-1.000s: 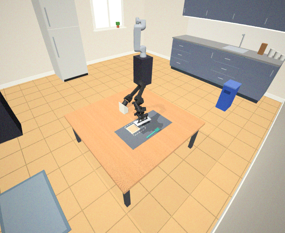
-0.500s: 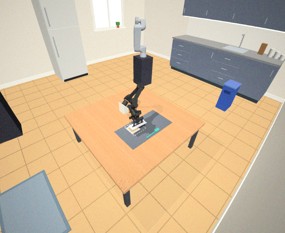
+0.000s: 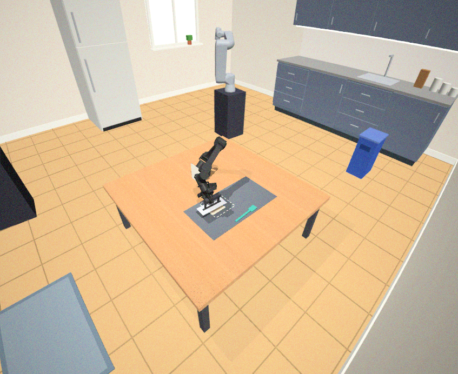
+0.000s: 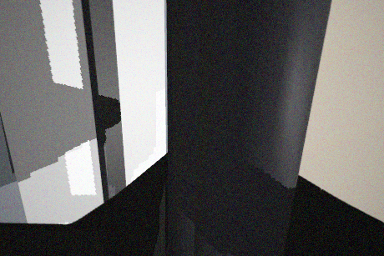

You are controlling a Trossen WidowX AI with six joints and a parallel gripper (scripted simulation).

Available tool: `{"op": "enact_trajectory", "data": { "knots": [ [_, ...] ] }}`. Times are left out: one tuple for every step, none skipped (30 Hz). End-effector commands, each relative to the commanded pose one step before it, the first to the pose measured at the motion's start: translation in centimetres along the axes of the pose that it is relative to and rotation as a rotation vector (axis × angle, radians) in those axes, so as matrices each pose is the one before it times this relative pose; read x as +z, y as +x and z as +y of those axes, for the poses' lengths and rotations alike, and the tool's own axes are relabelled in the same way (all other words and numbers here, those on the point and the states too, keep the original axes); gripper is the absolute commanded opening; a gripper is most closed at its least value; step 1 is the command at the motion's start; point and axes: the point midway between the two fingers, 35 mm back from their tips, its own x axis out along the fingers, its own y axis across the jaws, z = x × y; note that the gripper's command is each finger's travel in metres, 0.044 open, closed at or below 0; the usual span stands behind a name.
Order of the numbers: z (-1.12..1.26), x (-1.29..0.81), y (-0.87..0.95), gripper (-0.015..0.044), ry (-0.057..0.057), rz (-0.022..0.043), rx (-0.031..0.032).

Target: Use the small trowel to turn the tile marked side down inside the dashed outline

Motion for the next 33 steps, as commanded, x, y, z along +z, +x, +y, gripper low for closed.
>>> {"op": "enact_trajectory", "data": {
  "knots": [
    [0.452, -2.219, -0.027, 0.0000, -0.0086, -0.00686, -0.01563],
    [0.241, -0.499, 0.012, 0.0000, -0.0002, -0.00158, -0.00192],
    [0.250, -0.496, 0.010, 0.0000, -0.0002, -0.00160, -0.00201],
    [0.259, -0.492, 0.008, 0.0000, -0.0002, -0.00162, -0.00211],
    [0.268, -0.488, 0.005, 0.0000, -0.0002, -0.00164, -0.00220],
    [0.277, -0.484, 0.003, 0.0000, -0.0002, -0.00165, -0.00229],
    [0.286, -0.480, 0.001, 0.0000, -0.0002, -0.00167, -0.00239],
    [0.294, -0.476, -0.001, 0.0000, -0.0002, -0.00168, -0.00248],
    [0.303, -0.471, -0.004, 0.0000, -0.0002, -0.00169, -0.00257],
    [0.311, -0.466, -0.006, 0.0000, -0.0002, -0.00170, -0.00267],
    [0.320, -0.461, -0.008, 0.0000, -0.0002, -0.00171, -0.00276],
    [0.347, -0.443, 0.004, 0.0000, 0.0014, -0.00051, -0.00187],
    [0.352, -0.437, 0.003, 0.0000, 0.0013, -0.00058, -0.00197],
    [0.334, -0.418, -0.005, 0.0000, 0.0005, -0.00113, -0.00241],
    [0.338, -0.412, -0.007, 0.0000, 0.0005, -0.00119, -0.00252],
    [0.320, -0.394, -0.015, 0.0000, -0.0003, -0.00170, -0.00295],
    [0.326, -0.389, -0.017, 0.0000, -0.0003, -0.00171, -0.00304],
    [0.315, -0.375, -0.023, 0.0000, -0.0008, -0.00205, -0.00337],
    [0.321, -0.369, -0.024, 0.0000, -0.0008, -0.00205, -0.00347],
    [0.319, -0.359, -0.028, 0.0000, -0.0011, -0.00217, -0.00365],
    [0.255, -0.281, -0.025, 0.0000, -0.0010, -0.00179, -0.00303],
    [0.147, -0.163, -0.017, 0.0000, -0.0008, -0.00120, -0.00195],
    [0.049, -0.054, -0.006, 0.0000, -0.0003, -0.00040, -0.00065],
    [0.019, -0.002, 0.019, 0.0000, 0.0000, 0.00001, 0.00001],
    [0.056, -0.006, 0.057, 0.0000, 0.0000, 0.00002, 0.00003],
    [0.094, -0.010, 0.094, 0.0000, 0.0000, 0.00003, 0.00005],
    [0.116, -0.011, 0.115, 0.0000, 0.0000, 0.00003, 0.00005],
    [0.116, -0.010, 0.114, 0.0000, 0.0000, 0.00003, 0.00005],
    [0.116, -0.010, 0.114, 0.0000, 0.0000, 0.00002, 0.00004],
    [0.116, -0.009, 0.113, 0.0000, 0.0000, 0.00001, 0.00003],
    [0.116, -0.008, 0.112, 0.0000, 0.0000, 0.00001, 0.00002],
    [0.117, -0.007, 0.112, 0.0000, 0.0000, 0.00000, 0.00002],
    [0.117, -0.007, 0.111, 0.0000, 0.0000, 0.00000, 0.00001]
  ]
}}
